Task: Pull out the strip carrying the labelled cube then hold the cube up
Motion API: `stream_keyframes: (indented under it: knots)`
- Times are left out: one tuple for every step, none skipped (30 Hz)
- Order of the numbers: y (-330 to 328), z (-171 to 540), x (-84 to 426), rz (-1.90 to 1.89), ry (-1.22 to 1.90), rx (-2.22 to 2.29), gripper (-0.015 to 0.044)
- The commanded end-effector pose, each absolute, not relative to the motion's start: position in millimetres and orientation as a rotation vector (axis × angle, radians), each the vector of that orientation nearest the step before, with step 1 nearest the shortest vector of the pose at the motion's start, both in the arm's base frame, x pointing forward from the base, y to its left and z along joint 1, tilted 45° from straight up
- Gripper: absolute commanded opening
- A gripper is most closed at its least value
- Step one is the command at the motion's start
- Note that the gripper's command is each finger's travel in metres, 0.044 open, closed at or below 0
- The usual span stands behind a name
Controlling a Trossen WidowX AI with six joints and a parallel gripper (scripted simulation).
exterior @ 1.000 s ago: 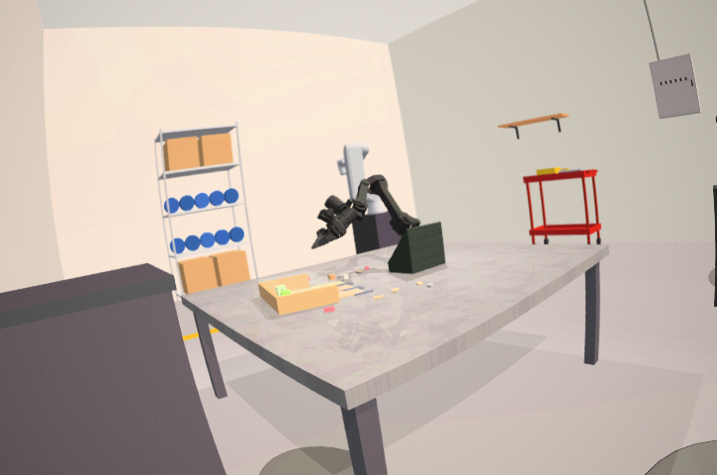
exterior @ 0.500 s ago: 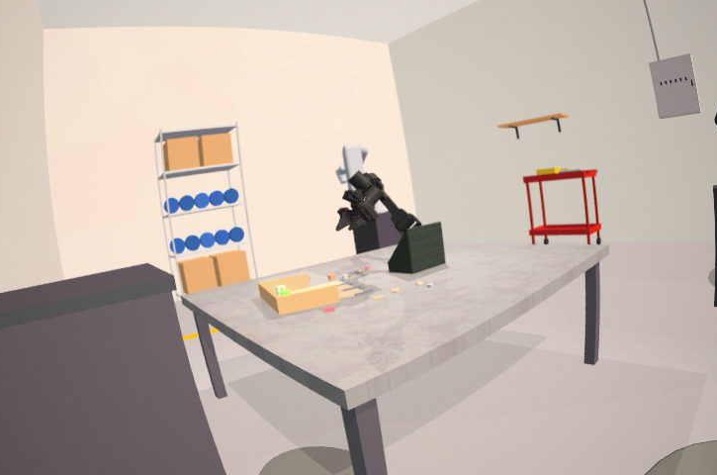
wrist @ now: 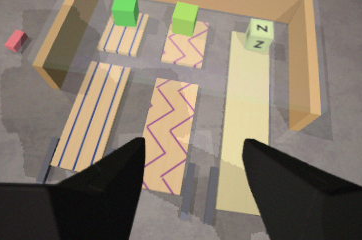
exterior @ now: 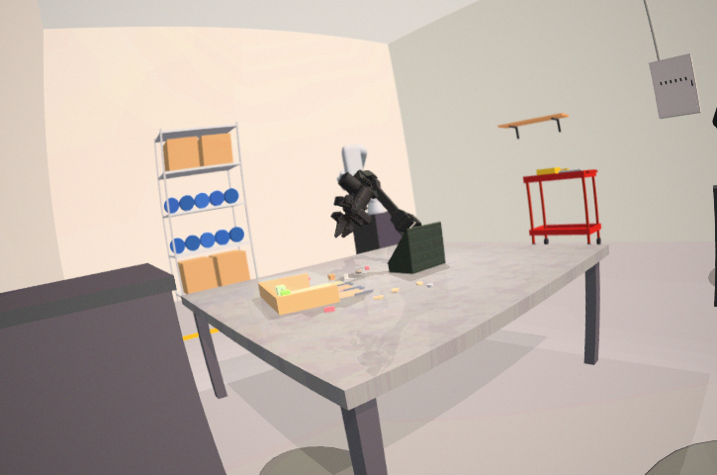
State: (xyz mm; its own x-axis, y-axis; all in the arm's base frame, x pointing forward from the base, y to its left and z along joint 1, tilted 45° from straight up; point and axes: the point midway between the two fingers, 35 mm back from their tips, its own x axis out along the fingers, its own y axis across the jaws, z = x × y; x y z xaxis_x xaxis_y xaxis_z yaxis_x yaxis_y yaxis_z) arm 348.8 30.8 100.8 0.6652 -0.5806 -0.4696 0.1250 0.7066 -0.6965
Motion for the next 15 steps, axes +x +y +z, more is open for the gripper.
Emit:
stream_keyframes:
  knots:
    - [-12,91,367,-0.562,0.997,-0.588,0.0111]
    - [-21,91,368,-0.589,1.044,-0.568,0.0085]
    - [-29,90,369,-0.616,1.091,-0.547,0.0059]
    - [-38,90,369,-0.645,1.137,-0.525,0.0032]
    - [-47,89,368,-0.675,1.184,-0.502,0.0006]
    - [-56,90,367,-0.705,1.23,-0.478,0.0]
    - [-62,90,366,-0.725,1.259,-0.462,0.0]
    - [-67,90,365,-0.74,1.282,-0.45,0.0]
    - [-71,91,364,-0.756,1.305,-0.437,0.0]
    - [-75,91,363,-0.773,1.328,-0.424,0.0]
    - [-80,92,362,-0.789,1.351,-0.411,0.0]
    - [-84,92,360,-0.806,1.373,-0.397,0.0]
    - [-87,93,359,-0.817,1.388,-0.388,0.0]
    - [-88,93,359,-0.819,1.392,-0.386,0.0]
    - [-88,93,359,-0.819,1.392,-0.386,0.0]
